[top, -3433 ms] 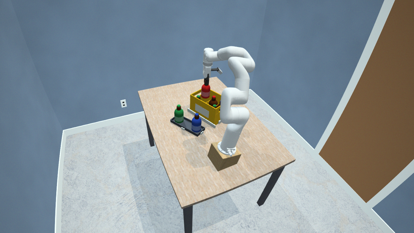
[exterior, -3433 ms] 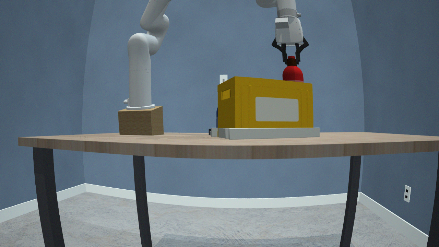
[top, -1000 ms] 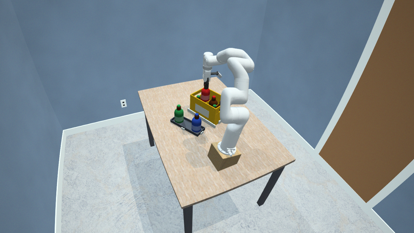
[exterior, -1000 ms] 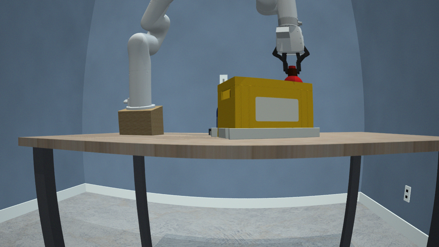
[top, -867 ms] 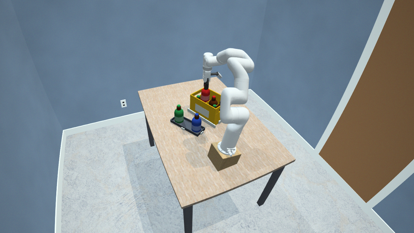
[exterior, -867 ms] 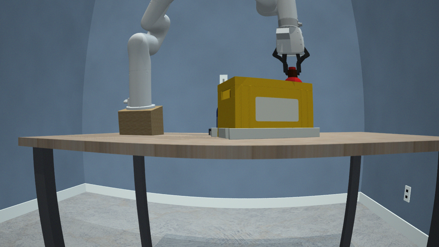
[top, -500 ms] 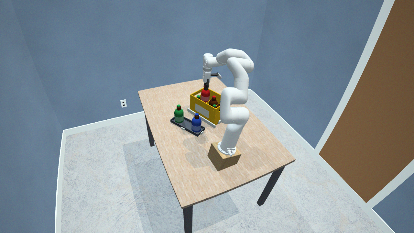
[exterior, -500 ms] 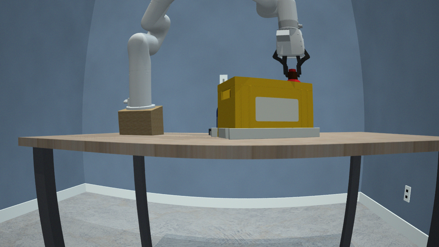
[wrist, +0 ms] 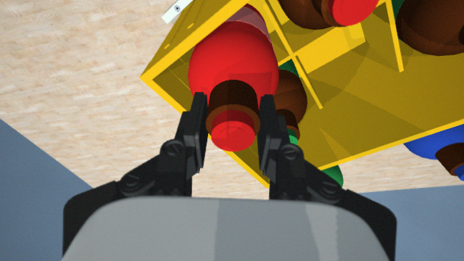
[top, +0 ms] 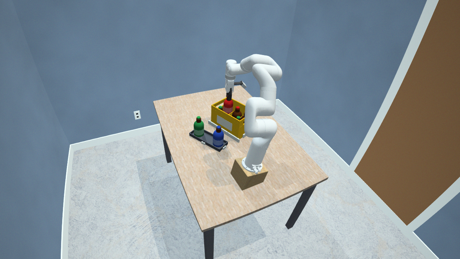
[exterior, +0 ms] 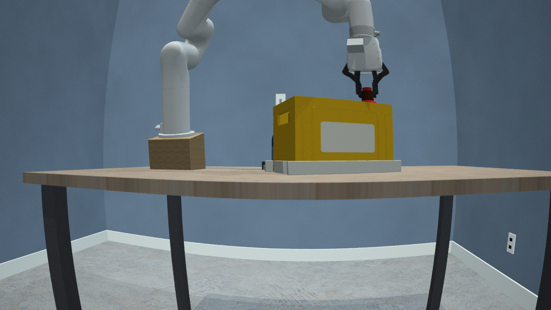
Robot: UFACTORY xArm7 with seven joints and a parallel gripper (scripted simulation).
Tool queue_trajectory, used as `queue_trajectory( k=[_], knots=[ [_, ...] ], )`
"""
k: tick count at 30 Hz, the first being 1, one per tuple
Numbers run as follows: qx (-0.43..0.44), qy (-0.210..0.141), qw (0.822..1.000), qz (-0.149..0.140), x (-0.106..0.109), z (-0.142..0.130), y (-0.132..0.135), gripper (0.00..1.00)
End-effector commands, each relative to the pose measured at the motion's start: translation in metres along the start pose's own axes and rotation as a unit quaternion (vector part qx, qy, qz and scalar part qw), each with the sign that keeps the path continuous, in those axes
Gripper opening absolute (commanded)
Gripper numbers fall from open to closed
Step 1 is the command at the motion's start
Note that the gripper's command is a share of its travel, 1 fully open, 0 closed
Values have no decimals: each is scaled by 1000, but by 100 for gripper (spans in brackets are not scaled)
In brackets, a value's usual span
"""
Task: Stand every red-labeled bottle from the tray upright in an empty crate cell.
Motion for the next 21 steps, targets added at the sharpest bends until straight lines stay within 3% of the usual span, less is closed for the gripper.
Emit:
queue_trajectory(
  k=[1, 21],
  knots=[
    [0, 0, 1000, 3, 3, 0, -1, 0],
    [0, 0, 1000, 3, 0, 0, -1, 0]
  ],
)
Point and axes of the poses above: the point where the finger pads meet when closed, its own x axis back along the fingers, its own y axis across the jaws, z = x × y, the point moved 7 cm from there along x, back along the fingers, and after that the axes turned 5 degrees about x, right-handed, at the moved point
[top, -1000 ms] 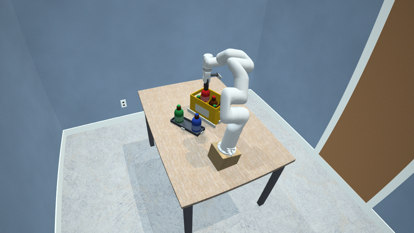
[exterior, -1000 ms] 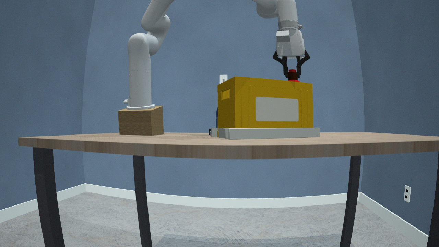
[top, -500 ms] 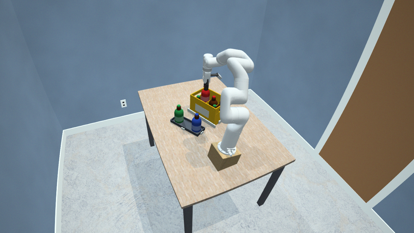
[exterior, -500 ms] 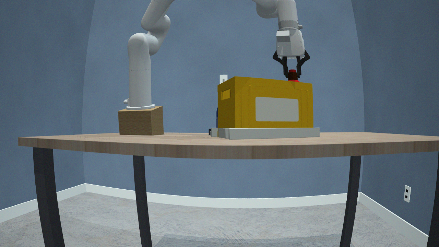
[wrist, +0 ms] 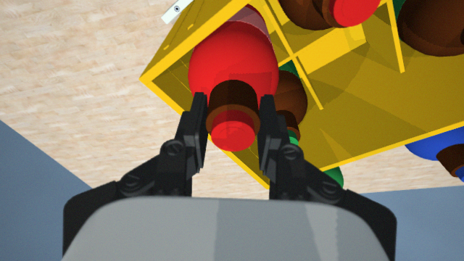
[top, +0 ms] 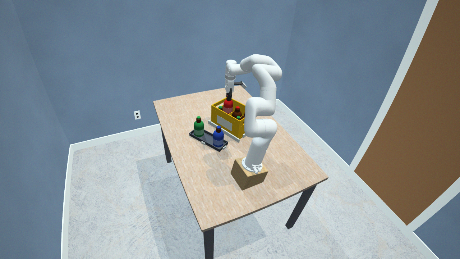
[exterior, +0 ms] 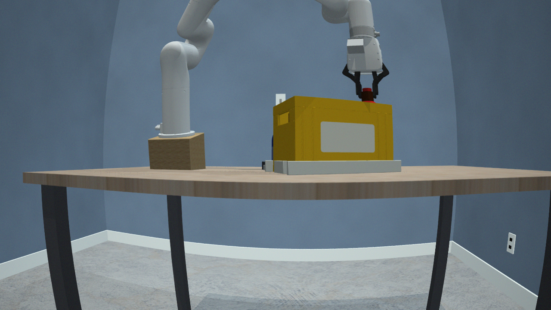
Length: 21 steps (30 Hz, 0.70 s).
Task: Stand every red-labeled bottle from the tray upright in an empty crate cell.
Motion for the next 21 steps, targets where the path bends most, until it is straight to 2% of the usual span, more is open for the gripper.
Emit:
queue_trajectory(
  k=[1, 21],
  knots=[
    [0, 0, 1000, 3, 1, 0, -1, 0],
    [0, 0, 1000, 3, -16, 0, -1, 0]
  ],
)
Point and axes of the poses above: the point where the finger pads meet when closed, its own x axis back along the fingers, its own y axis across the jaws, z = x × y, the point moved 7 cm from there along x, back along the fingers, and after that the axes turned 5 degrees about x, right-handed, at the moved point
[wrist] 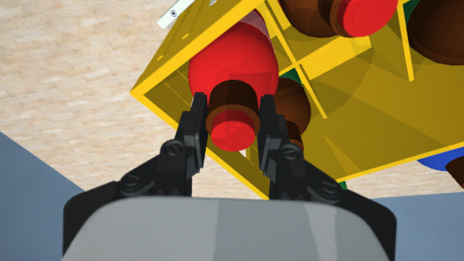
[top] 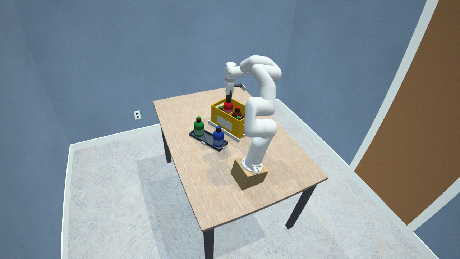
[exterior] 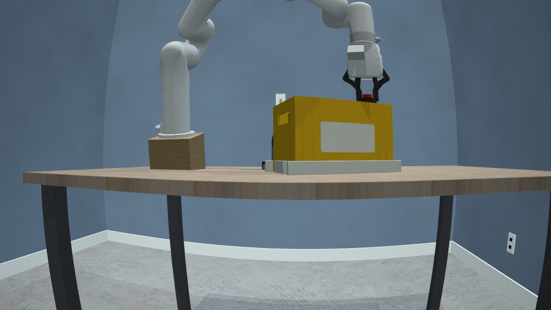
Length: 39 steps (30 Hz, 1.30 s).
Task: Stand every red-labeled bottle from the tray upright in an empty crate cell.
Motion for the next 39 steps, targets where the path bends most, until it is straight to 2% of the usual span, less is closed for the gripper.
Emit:
queue_trajectory(
  k=[1, 15, 39],
  knots=[
    [0, 0, 1000, 3, 0, 0, -1, 0],
    [0, 0, 1000, 3, -14, 0, -2, 0],
    [0, 0, 1000, 3, -18, 0, -2, 0]
  ],
)
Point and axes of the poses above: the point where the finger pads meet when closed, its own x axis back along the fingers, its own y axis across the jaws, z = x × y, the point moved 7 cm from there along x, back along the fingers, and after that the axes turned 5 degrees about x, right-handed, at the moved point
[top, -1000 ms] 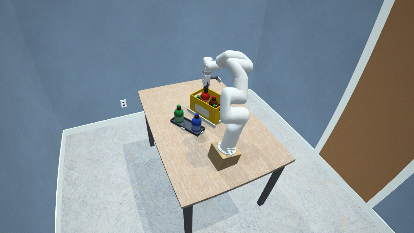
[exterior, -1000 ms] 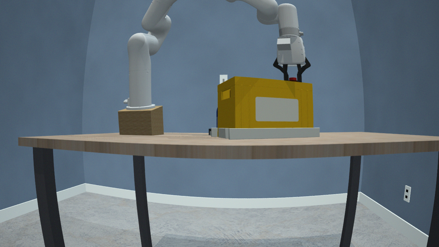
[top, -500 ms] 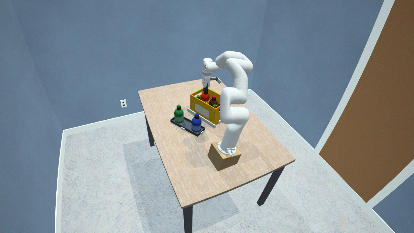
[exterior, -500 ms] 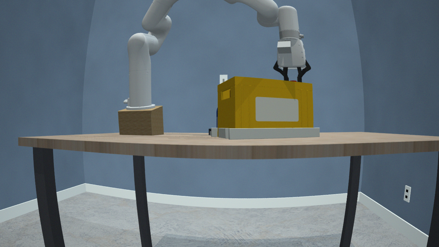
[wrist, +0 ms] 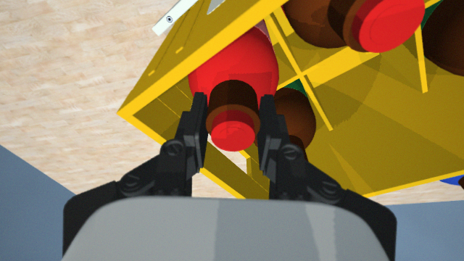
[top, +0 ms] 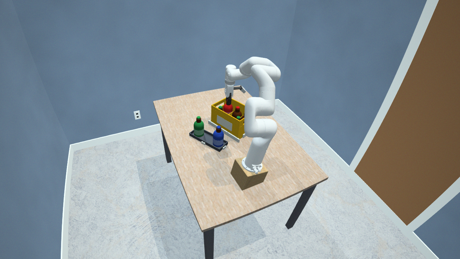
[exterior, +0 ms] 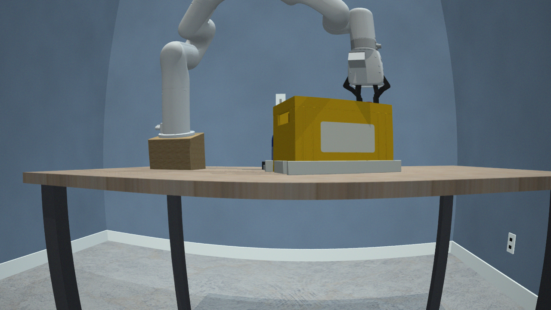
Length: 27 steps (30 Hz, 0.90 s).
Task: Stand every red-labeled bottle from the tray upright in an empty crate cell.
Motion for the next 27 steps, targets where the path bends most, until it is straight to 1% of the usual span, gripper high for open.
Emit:
queue_trajectory(
  k=[1, 27],
  knots=[
    [0, 0, 1000, 3, 3, 0, -1, 0],
    [0, 0, 1000, 3, 0, 0, -1, 0]
  ],
)
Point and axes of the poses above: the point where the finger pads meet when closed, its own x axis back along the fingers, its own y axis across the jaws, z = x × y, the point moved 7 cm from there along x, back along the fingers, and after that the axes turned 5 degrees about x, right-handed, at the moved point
